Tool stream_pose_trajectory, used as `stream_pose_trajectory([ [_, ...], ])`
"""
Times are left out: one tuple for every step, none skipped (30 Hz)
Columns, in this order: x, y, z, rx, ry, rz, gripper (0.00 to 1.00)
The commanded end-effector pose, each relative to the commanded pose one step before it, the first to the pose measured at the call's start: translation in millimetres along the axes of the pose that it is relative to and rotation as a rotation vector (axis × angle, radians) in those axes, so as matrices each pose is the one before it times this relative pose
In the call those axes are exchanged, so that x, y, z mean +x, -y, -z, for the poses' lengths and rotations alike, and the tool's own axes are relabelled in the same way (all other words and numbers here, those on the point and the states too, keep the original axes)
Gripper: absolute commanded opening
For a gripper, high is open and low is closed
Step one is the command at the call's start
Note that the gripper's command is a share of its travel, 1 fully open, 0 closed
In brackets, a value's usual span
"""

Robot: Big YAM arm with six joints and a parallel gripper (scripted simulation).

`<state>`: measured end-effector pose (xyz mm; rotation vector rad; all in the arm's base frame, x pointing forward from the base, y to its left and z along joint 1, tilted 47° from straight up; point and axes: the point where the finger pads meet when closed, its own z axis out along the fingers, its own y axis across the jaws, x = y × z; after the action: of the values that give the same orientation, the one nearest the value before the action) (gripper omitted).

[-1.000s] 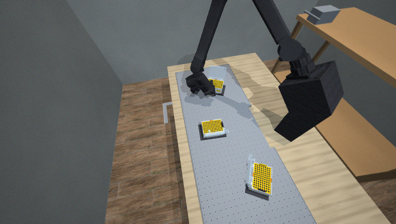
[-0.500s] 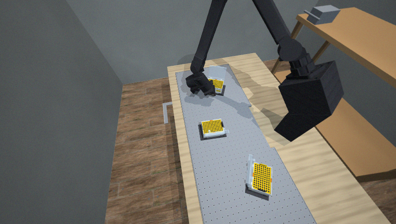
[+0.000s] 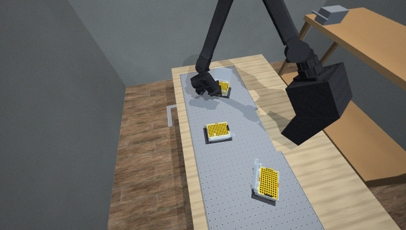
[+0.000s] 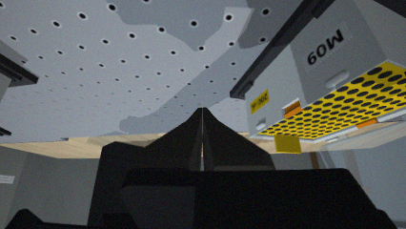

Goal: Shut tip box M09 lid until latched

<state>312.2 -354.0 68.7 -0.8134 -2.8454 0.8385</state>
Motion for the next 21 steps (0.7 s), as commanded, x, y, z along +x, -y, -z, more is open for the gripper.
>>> stream_pose_trajectory([
  [5.03,1.16,28.88,0.00328,0.02413,-0.00941,0.0],
  [2.54,-0.01,4.25,-0.0002,0.00001,-0.00002,0.0],
  [2.55,0.03,4.25,0.00003,-0.00001,-0.00002,0.0],
  [2.55,0.03,4.25,-0.00002,-0.00001,-0.00002,0.0],
  [2.54,0.02,4.26,-0.00005,-0.00001,-0.00002,0.0],
  [2.54,0.03,4.26,-0.00003,-0.00001,-0.00002,0.0],
  [2.54,0.03,4.26,-0.00003,-0.00001,-0.00002,0.0],
  [2.54,0.03,4.26,-0.00003,-0.00001,-0.00002,0.0],
  [1.37,0.55,4.98,0.00013,0.00232,-0.00143,0.0],
  [2.07,0.25,4.56,0.00009,0.00091,-0.00058,0.0],
  [2.89,-0.12,4.05,-0.00008,-0.00073,0.00042,0.0],
  [3.2,-0.27,3.84,-0.00019,-0.00134,0.0008,0.0],
  [2.76,-0.08,4.12,-0.00014,-0.00045,0.00025,0.0],
  [0.0,0.0,0.0,0.0,0.0,0.0,0.0],
  [0.0,0.0,0.0,0.0,0.0,0.0,0.0],
  [-5.09,3.43,9.43,0.00021,0.01577,-0.00965,0.0],
  [5.04,-0.97,2.65,0.00034,-0.00523,0.00314,0.0],
  [5.06,-1.13,2.59,-0.0005,-0.00528,0.00321,0.0],
  [4.78,-0.98,2.73,-0.00029,-0.00473,0.00287,0.0],
  [2.64,-0.02,4.19,-0.00013,-0.00024,0.00012,0.0],
  [0.6,0.93,5.65,0.00007,0.00413,-0.00256,0.0],
])
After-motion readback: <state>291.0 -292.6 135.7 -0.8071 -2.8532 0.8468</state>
